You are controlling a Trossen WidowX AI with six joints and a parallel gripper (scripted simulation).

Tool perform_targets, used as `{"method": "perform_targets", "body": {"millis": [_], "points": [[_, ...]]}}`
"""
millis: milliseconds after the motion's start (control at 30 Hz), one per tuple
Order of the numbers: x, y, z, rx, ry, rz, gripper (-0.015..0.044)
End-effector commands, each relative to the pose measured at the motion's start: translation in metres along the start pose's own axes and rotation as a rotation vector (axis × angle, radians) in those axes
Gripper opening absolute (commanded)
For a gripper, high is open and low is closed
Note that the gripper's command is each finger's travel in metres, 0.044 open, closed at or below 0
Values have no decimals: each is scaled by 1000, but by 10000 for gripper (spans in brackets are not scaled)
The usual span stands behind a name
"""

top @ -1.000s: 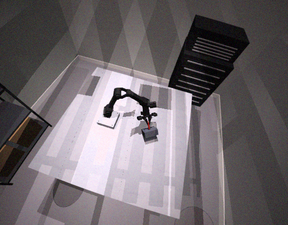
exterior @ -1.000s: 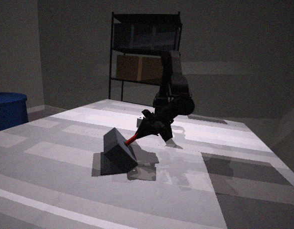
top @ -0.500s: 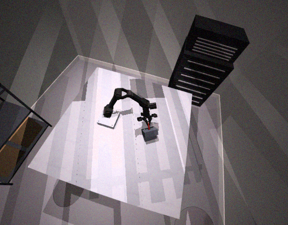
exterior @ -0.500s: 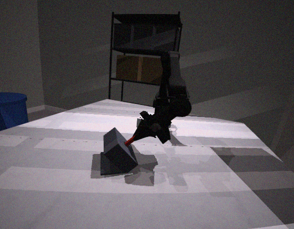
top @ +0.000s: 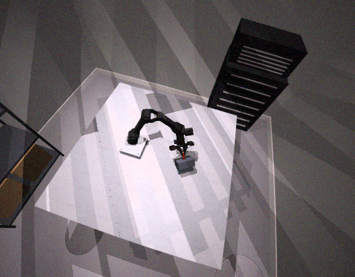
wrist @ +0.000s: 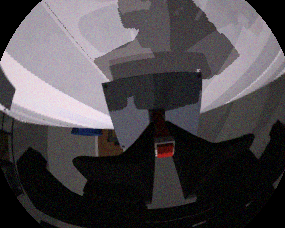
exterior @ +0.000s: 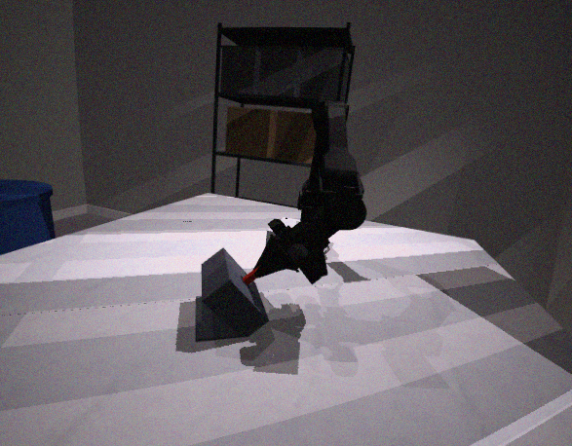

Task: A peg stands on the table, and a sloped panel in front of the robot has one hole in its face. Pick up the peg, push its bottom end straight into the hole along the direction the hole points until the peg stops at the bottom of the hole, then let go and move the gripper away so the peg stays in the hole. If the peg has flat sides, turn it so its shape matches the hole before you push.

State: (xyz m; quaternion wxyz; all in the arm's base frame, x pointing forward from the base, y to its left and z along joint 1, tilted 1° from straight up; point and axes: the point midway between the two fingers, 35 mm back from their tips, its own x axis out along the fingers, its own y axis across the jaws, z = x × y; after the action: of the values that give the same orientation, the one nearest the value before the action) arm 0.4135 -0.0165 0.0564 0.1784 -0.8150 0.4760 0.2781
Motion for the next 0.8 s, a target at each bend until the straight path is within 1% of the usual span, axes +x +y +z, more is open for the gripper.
{"method": "perform_targets", "body": {"millis": [0, 667, 767], "points": [[3, 0, 1, -3, -3, 0, 0], [7, 0, 0, 0, 0, 2, 0], [7, 0, 0, 0, 0, 2, 79]]}}
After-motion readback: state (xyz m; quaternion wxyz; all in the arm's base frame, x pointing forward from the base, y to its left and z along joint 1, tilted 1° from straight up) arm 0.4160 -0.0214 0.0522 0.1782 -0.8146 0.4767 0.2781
